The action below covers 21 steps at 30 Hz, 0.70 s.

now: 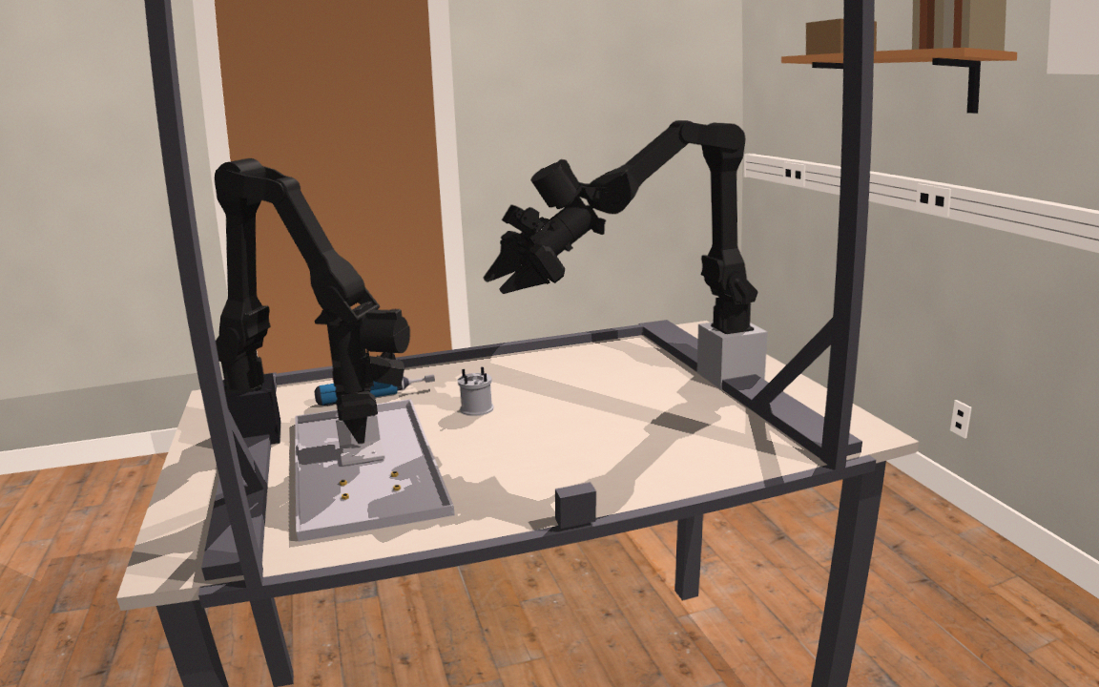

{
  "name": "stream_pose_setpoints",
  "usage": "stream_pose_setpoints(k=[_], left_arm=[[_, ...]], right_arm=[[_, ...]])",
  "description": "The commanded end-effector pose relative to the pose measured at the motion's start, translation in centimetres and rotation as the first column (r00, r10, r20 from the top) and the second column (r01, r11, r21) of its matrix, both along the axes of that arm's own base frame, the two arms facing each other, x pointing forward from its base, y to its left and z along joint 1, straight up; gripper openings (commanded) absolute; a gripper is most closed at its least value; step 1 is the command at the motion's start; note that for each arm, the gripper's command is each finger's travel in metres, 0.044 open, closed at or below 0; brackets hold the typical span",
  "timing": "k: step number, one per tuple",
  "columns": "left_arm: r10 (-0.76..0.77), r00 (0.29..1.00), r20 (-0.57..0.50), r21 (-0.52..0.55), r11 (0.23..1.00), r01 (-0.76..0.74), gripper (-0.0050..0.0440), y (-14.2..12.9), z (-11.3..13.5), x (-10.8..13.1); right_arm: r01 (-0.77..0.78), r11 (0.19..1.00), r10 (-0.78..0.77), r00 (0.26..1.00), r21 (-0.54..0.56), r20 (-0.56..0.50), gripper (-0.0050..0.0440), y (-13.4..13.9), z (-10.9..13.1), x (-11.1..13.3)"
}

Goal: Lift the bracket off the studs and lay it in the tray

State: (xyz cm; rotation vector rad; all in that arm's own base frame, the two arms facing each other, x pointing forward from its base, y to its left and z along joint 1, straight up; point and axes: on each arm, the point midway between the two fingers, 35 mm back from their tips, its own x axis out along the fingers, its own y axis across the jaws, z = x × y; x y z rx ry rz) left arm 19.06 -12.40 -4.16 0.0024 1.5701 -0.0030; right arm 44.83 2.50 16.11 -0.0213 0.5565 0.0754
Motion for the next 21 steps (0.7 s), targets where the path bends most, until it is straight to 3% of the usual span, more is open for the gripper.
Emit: stream_pose_setpoints(k=[1, 6, 13, 21], left_arm=[[0.000, 1.000, 0.017, -0.011, 1.000, 0.001, 0.0336, -0.3, 0.4, 0.4], [0.000, 1.000, 0.017, -0.011, 1.000, 0.001, 0.0440, -0.3, 0.4, 0.4], [0.000, 1.000, 0.017, -0.011, 1.000, 0.001, 0.0440, -0.3, 0.4, 0.4], [0.000, 0.999, 0.032, -0.021, 1.000, 0.001, 0.0440, -0.5, 2.7, 0.7]], right_arm=[[0.001, 1.000, -0.001, 1.000, 0.001, 0.024, 0.0440, 0.0, 1.0, 0.2], [0.001, 1.000, -0.001, 1.000, 0.001, 0.024, 0.0440, 0.0, 1.0, 0.2], [0.001, 1.000, -0.001, 1.000, 0.001, 0.024, 0.0440, 0.0, 1.0, 0.2], [0.001, 1.000, -0.001, 1.000, 0.001, 0.024, 0.0440, 0.0, 1.0, 0.2]])
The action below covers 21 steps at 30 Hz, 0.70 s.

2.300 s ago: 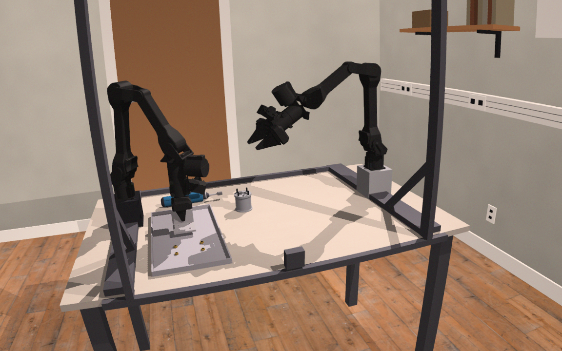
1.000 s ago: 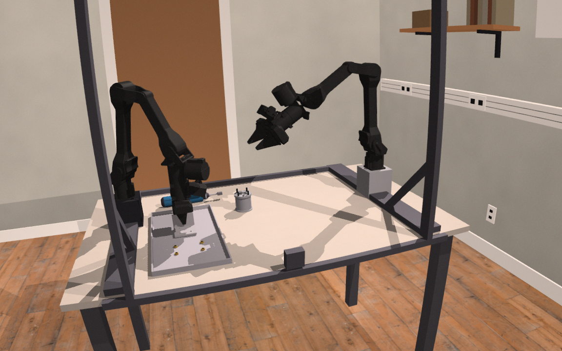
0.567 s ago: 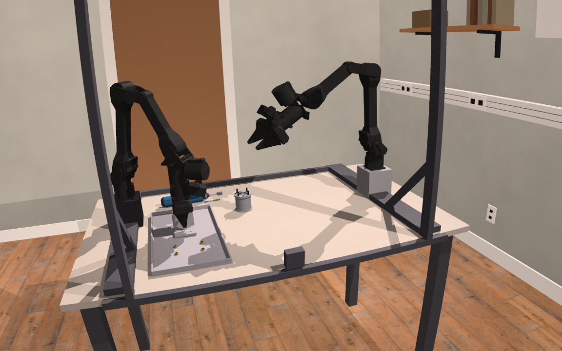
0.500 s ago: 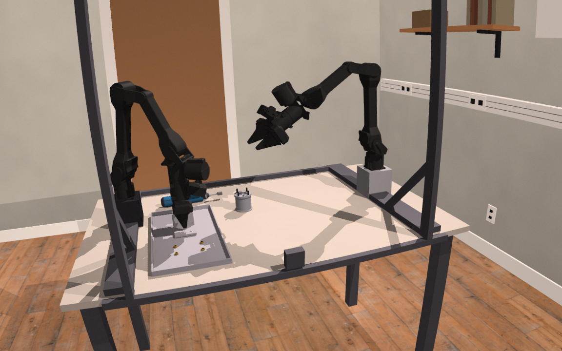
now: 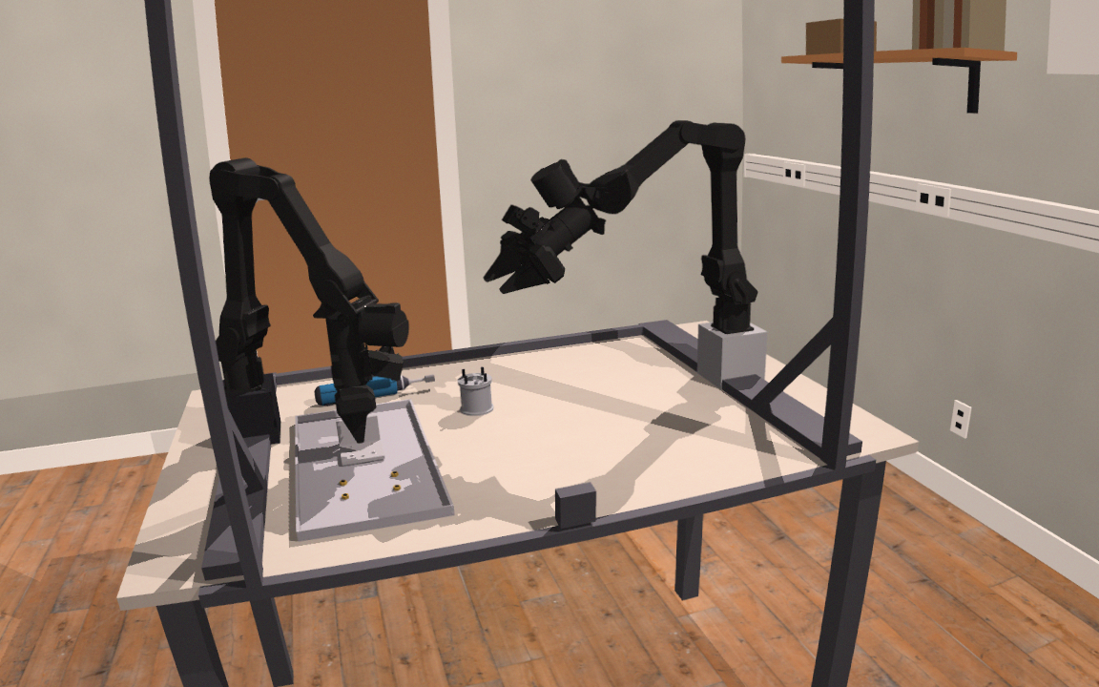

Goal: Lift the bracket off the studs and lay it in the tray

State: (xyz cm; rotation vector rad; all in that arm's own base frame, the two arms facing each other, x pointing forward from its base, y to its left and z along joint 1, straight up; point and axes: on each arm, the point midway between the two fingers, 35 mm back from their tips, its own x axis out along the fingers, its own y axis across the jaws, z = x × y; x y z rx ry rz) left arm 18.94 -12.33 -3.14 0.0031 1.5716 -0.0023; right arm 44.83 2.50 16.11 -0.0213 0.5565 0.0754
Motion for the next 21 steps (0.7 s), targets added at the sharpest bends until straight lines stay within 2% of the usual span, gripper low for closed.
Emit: stream_pose_setpoints(k=[1, 5, 7, 10, 21], left_arm=[[0.000, 0.999, 0.034, -0.022, 1.000, 0.001, 0.0440, -0.6, 2.0, 0.8], [0.000, 0.999, 0.034, -0.022, 1.000, 0.001, 0.0440, -0.5, 4.8, 0.8], [0.000, 0.999, 0.034, -0.022, 1.000, 0.001, 0.0440, -0.5, 4.8, 0.8], [-0.001, 0.999, 0.035, -0.023, 1.000, 0.001, 0.0440, -0.5, 6.7, 0.7], [-0.001, 0.999, 0.032, -0.021, 1.000, 0.001, 0.0440, -0.5, 6.8, 0.7]], right_arm=[[0.001, 1.000, -0.001, 1.000, 0.001, 0.024, 0.0440, 0.0, 1.0, 0.2], [0.001, 1.000, -0.001, 1.000, 0.001, 0.024, 0.0440, 0.0, 1.0, 0.2], [0.001, 1.000, -0.001, 1.000, 0.001, 0.024, 0.0440, 0.0, 1.0, 0.2], [0.001, 1.000, -0.001, 1.000, 0.001, 0.024, 0.0440, 0.0, 1.0, 0.2], [0.001, 1.000, -0.001, 1.000, 0.001, 0.024, 0.0440, 0.0, 1.0, 0.2]])
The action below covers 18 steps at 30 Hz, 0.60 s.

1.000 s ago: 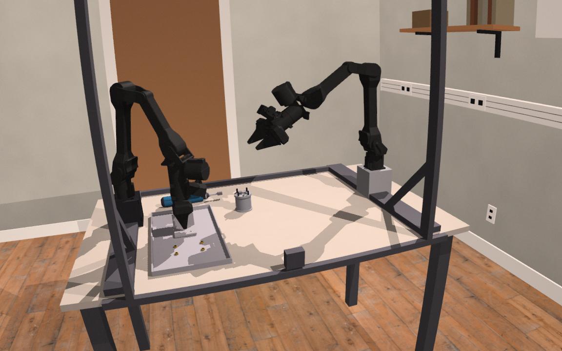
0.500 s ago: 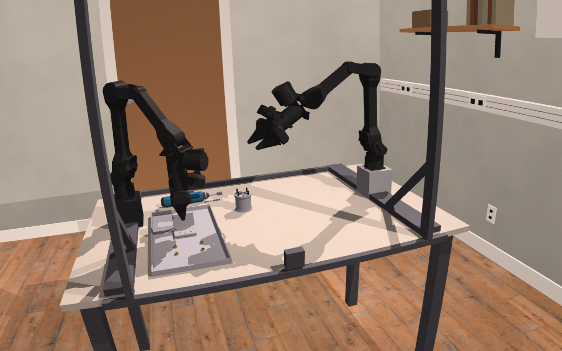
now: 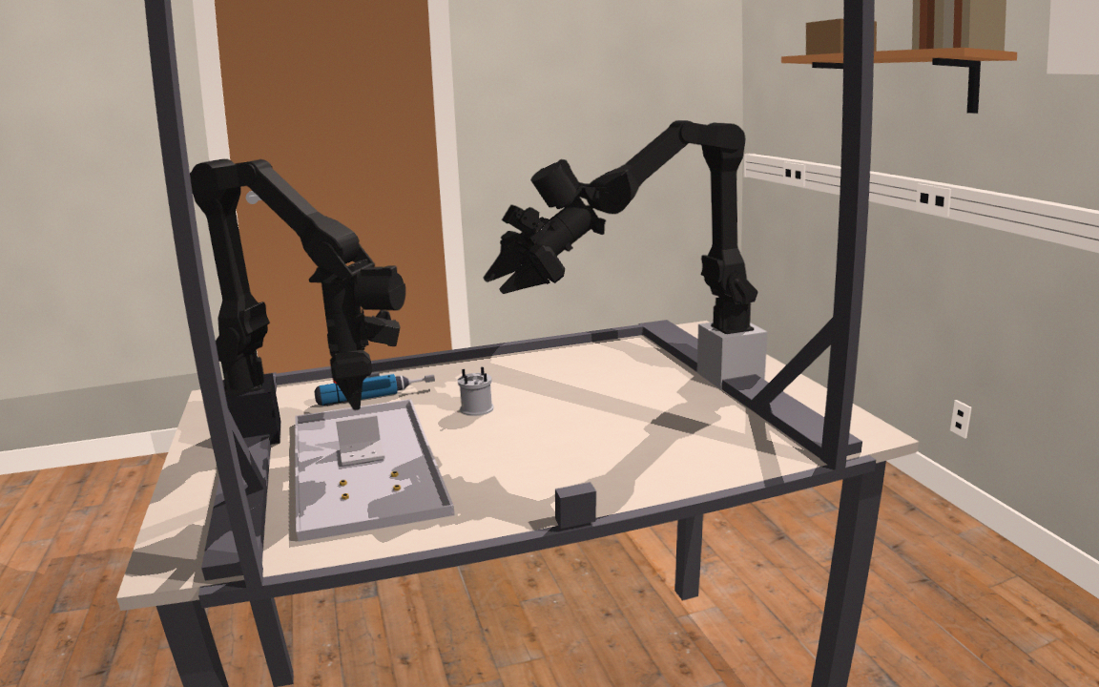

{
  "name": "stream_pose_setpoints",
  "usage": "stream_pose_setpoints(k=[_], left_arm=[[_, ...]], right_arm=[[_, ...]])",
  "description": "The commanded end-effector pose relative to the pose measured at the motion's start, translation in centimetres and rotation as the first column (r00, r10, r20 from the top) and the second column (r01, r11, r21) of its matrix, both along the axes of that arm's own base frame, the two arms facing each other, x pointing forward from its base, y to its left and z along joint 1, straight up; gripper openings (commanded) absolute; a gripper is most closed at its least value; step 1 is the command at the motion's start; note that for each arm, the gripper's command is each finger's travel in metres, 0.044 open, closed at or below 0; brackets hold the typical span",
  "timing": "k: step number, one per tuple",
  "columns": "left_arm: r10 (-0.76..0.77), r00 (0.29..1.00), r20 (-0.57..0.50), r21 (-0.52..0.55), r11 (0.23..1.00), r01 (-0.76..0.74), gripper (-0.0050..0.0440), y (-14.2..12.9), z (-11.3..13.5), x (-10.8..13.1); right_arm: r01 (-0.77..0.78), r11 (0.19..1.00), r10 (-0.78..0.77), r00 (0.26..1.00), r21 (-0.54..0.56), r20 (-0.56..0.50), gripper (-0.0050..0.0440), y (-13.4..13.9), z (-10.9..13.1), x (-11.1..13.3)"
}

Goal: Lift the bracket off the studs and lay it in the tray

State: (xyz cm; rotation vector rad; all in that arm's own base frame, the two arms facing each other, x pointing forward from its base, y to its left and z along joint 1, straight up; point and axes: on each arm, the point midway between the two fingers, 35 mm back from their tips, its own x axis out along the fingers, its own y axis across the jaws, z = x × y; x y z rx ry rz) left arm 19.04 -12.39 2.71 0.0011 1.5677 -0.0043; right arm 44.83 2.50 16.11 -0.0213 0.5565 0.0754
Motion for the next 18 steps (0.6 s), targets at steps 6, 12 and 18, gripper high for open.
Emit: stream_pose_setpoints(k=[6, 12, 18], left_arm=[[0.000, 1.000, 0.015, -0.010, 1.000, 0.001, 0.0440, -0.21, 0.57, 0.32], [0.000, 1.000, 0.015, -0.010, 1.000, 0.001, 0.0440, -0.21, 0.57, 0.32], [0.000, 1.000, 0.015, -0.010, 1.000, 0.001, 0.0440, -0.21, 0.57, 0.32]], right_arm=[[0.001, 1.000, -0.001, 1.000, 0.001, 0.024, 0.0440, 0.03, 1.03, 0.15], [0.001, 1.000, -0.001, 1.000, 0.001, 0.024, 0.0440, 0.03, 1.03, 0.15], [0.001, 1.000, -0.001, 1.000, 0.001, 0.024, 0.0440, 0.03, 1.03, 0.15]])
